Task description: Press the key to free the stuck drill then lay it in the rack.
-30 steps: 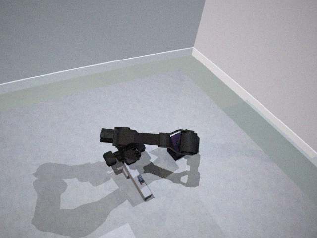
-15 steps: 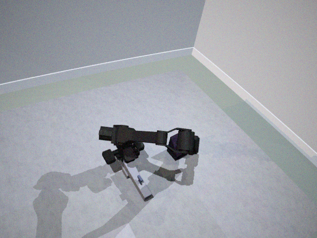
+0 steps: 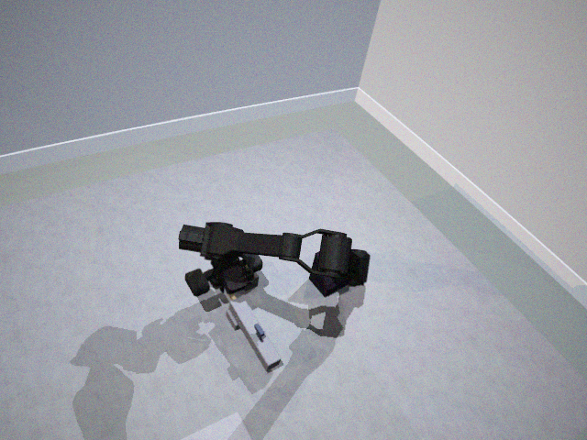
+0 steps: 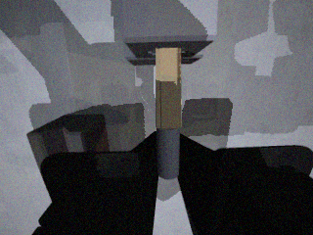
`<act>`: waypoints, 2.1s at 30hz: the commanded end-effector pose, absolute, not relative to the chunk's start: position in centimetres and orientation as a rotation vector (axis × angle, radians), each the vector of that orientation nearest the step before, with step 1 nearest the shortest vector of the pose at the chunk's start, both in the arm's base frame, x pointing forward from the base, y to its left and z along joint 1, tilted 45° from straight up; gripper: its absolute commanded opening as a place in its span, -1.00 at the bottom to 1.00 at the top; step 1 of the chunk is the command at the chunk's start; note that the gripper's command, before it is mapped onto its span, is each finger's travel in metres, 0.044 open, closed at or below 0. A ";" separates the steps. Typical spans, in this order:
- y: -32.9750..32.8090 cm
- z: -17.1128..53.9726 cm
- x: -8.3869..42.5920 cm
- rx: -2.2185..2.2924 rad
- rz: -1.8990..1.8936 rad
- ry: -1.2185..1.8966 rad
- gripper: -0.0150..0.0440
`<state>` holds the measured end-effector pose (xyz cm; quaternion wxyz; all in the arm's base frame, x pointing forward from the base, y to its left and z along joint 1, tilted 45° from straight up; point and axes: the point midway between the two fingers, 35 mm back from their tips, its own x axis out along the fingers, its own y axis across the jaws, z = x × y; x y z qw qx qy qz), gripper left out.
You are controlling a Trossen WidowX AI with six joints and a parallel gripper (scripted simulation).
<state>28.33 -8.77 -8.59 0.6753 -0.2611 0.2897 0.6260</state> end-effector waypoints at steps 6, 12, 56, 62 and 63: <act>-9.9 -9.2 28.3 -0.594 1.406 0.652 -0.49; -9.3 -9.0 28.3 -0.588 1.409 0.651 0.04; -7.9 -8.5 28.4 -0.601 1.408 0.652 0.91; -7.9 -8.5 28.4 -0.601 1.408 0.652 0.38; -7.9 -8.5 28.4 -0.601 1.408 0.652 0.29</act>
